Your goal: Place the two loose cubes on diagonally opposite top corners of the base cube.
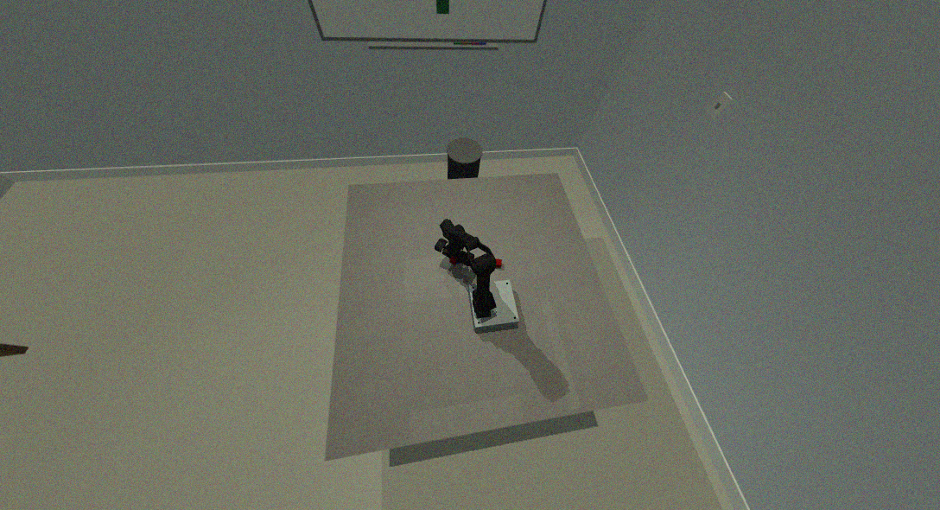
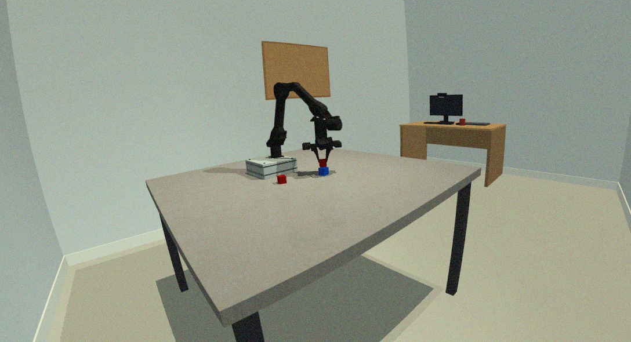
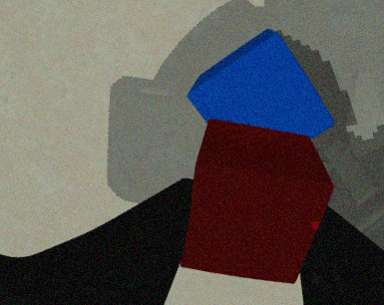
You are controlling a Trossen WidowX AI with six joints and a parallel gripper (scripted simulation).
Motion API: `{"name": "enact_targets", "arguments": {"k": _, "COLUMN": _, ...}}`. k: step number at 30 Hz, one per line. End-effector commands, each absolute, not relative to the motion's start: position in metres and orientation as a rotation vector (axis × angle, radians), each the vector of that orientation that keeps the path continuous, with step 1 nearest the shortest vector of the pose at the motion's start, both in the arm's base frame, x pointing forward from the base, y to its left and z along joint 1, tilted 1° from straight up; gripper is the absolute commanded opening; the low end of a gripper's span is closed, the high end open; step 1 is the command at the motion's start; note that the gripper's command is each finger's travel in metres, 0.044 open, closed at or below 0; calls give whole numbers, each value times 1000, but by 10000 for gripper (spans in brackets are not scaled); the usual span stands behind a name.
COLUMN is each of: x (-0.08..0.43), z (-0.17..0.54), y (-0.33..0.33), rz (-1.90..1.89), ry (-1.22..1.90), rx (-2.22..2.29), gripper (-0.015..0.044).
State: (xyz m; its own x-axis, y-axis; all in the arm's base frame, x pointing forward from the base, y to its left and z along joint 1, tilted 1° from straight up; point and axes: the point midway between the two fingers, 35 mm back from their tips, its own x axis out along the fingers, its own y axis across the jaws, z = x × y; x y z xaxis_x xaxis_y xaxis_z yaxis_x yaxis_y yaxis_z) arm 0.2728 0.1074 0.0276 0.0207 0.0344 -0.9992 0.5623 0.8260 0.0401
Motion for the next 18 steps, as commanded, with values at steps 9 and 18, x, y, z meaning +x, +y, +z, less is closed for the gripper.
{"name": "enact_targets", "arguments": {"k": 9, "x": 273, "z": 27, "y": 107, "rz": -433, "ry": 1508, "rx": 493, "gripper": 205}}
{"name": "enact_targets", "arguments": {"k": 18, "x": 273, "z": 41, "y": 107, "rz": -436, "ry": 1510, "rx": 499, "gripper": 205}}
